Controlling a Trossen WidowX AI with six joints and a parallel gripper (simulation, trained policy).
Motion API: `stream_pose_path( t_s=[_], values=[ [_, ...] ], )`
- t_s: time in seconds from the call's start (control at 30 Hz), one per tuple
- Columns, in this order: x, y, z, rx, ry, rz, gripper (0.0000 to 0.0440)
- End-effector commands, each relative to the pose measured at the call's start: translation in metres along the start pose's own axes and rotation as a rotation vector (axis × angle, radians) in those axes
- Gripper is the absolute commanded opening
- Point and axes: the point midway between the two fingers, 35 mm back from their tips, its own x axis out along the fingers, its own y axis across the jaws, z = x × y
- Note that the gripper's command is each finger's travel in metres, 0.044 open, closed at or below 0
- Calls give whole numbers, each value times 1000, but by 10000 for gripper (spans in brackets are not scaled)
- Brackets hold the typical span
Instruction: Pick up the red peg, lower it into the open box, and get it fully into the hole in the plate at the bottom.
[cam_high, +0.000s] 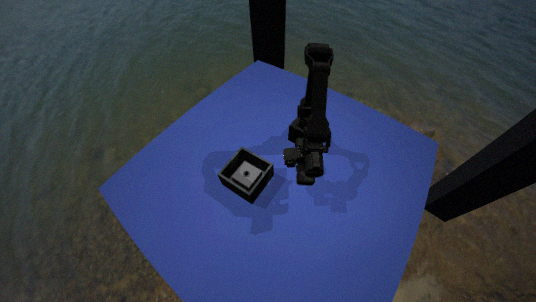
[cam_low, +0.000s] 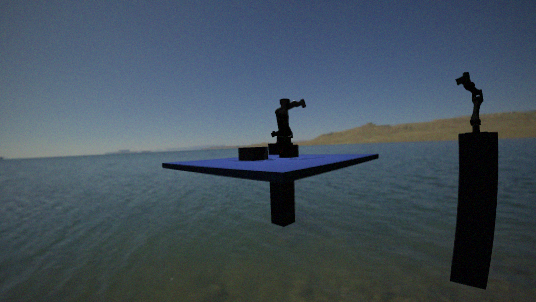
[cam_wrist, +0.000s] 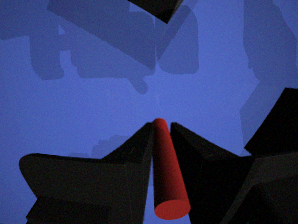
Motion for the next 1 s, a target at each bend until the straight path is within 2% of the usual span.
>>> stream_pose_path(
  t_s=[0.0, 0.5, 0.97],
  values=[
    [-15, 5, 11, -24, -31, 25, 0],
    [-61, 22, 62, -70, -111, 66, 0],
    [-64, 19, 119, -18, -116, 62, 0]
  ],
)
